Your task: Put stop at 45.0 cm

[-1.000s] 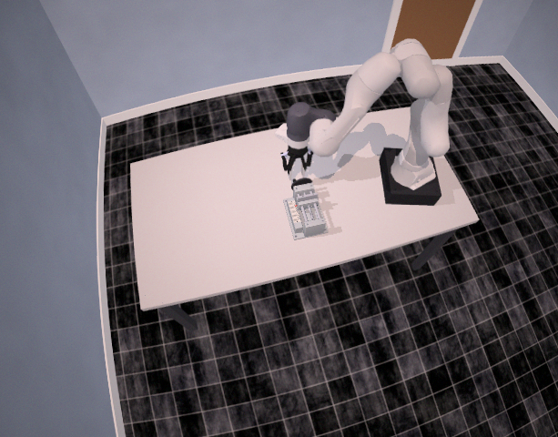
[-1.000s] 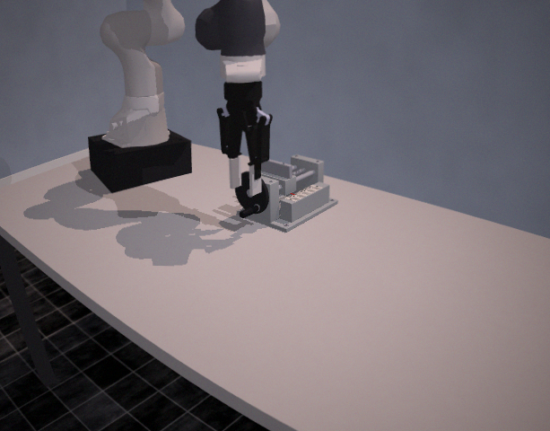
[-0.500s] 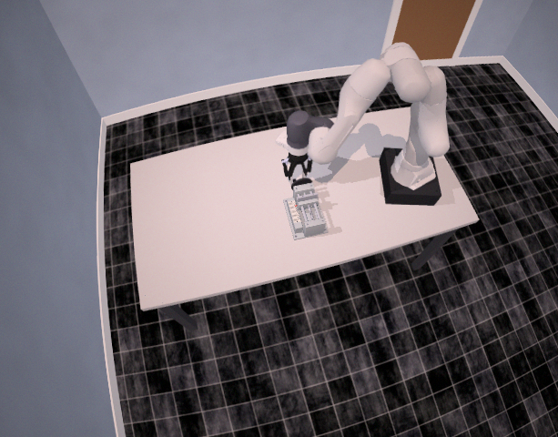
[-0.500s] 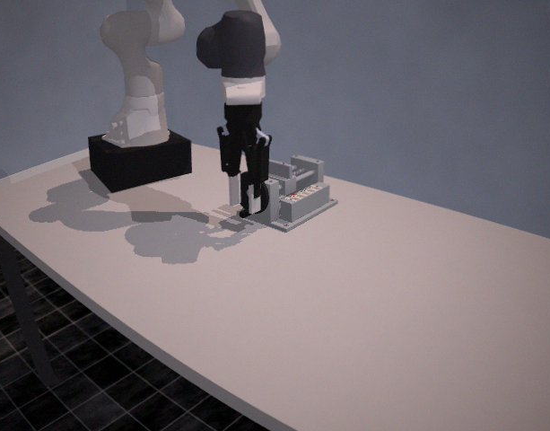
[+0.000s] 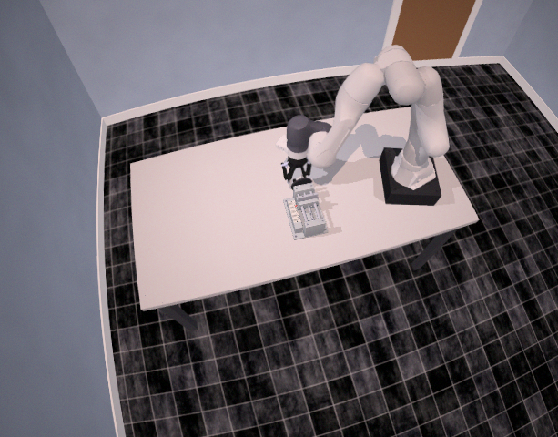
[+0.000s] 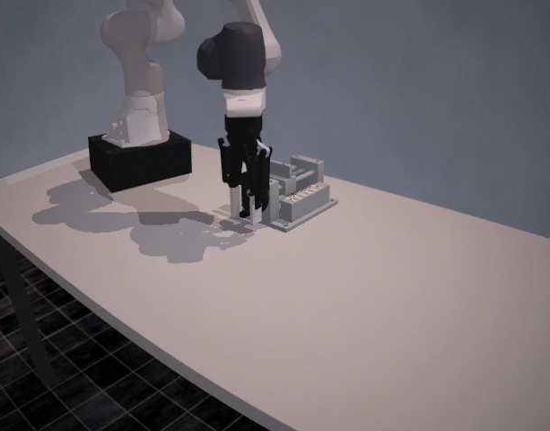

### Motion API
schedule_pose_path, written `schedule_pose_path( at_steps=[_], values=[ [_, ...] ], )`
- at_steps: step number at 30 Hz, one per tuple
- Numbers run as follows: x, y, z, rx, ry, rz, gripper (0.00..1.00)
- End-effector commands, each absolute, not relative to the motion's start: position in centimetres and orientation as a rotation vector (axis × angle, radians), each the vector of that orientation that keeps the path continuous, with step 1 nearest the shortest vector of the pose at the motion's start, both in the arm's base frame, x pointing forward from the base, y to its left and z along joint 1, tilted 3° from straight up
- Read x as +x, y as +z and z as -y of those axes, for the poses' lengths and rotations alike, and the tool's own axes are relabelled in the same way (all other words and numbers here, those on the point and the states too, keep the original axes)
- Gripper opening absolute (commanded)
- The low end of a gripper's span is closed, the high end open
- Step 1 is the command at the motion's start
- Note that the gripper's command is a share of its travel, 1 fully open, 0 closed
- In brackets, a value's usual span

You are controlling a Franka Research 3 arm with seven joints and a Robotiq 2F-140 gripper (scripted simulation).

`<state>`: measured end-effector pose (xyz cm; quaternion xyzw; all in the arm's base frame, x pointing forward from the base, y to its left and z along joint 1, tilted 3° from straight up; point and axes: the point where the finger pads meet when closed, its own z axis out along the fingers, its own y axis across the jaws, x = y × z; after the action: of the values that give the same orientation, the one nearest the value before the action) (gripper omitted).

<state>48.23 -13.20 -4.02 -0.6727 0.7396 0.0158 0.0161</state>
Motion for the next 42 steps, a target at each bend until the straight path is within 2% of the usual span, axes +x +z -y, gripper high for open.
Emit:
schedule_pose_path(
  at_steps=[1, 11, 12, 42],
  values=[
    [48.71, -3.93, 13.3, -2.096, 0.032, -2.286, 0.33],
    [48.71, -3.93, 13.3, -2.096, 0.032, -2.286, 0.33],
    [48.71, -3.93, 13.3, -2.096, 0.032, -2.286, 0.04],
    [48.71, -3.93, 13.3, -2.096, 0.032, -2.286, 0.04]
  ],
)
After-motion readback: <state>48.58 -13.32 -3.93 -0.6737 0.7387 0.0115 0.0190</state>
